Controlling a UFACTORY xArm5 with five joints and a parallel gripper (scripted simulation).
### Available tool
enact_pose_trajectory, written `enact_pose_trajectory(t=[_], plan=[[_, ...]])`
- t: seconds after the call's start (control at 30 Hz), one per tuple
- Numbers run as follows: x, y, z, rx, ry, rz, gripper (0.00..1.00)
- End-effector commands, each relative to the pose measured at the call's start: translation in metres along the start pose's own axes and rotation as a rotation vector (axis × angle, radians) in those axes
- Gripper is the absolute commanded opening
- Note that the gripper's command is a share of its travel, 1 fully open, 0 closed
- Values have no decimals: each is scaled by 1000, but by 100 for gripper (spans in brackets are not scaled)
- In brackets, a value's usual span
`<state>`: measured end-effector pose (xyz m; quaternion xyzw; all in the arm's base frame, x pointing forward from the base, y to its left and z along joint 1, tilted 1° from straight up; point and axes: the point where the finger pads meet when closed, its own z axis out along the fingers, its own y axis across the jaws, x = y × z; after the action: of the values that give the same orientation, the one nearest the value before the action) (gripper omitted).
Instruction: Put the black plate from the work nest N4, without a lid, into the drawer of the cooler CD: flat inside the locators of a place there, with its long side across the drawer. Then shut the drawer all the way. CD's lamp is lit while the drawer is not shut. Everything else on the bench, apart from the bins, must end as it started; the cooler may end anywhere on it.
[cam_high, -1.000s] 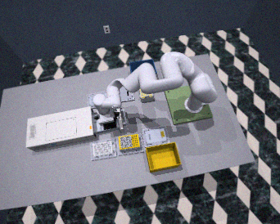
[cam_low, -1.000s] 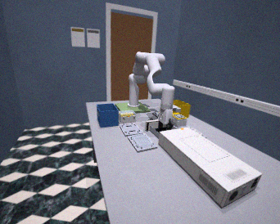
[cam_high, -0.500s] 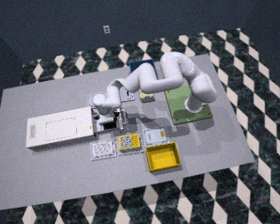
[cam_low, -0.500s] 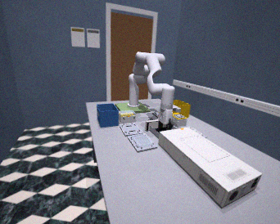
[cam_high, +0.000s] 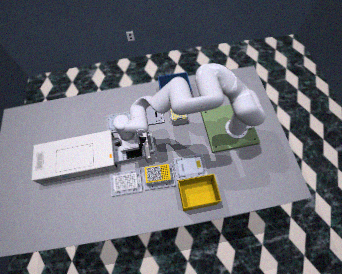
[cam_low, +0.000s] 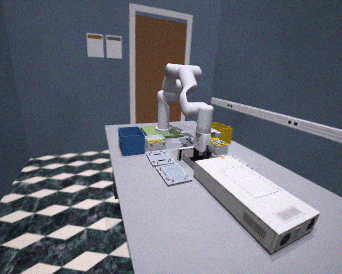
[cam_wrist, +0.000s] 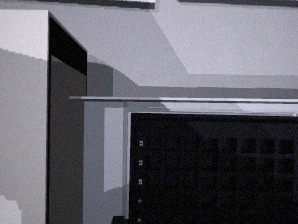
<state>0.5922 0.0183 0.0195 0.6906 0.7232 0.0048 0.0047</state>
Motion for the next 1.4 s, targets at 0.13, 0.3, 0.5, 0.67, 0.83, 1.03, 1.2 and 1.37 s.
enact_pose_trajectory(t=[0.13, 0.3, 0.5, 0.67, 0.83, 1.03, 1.2, 1.37], plan=[[0, 2, -9, -5, -11, 0, 100], [0, 2, -14, -5, -11, 0, 100], [0, 2, -24, -5, -11, 0, 100], [0, 2, -32, -5, -11, 0, 100], [0, 2, -37, -5, -11, 0, 100], [0, 2, -47, -5, -11, 0, 100], [1, 1, -55, -5, -11, 0, 100], [1, 1, -62, -5, -11, 0, 100]])
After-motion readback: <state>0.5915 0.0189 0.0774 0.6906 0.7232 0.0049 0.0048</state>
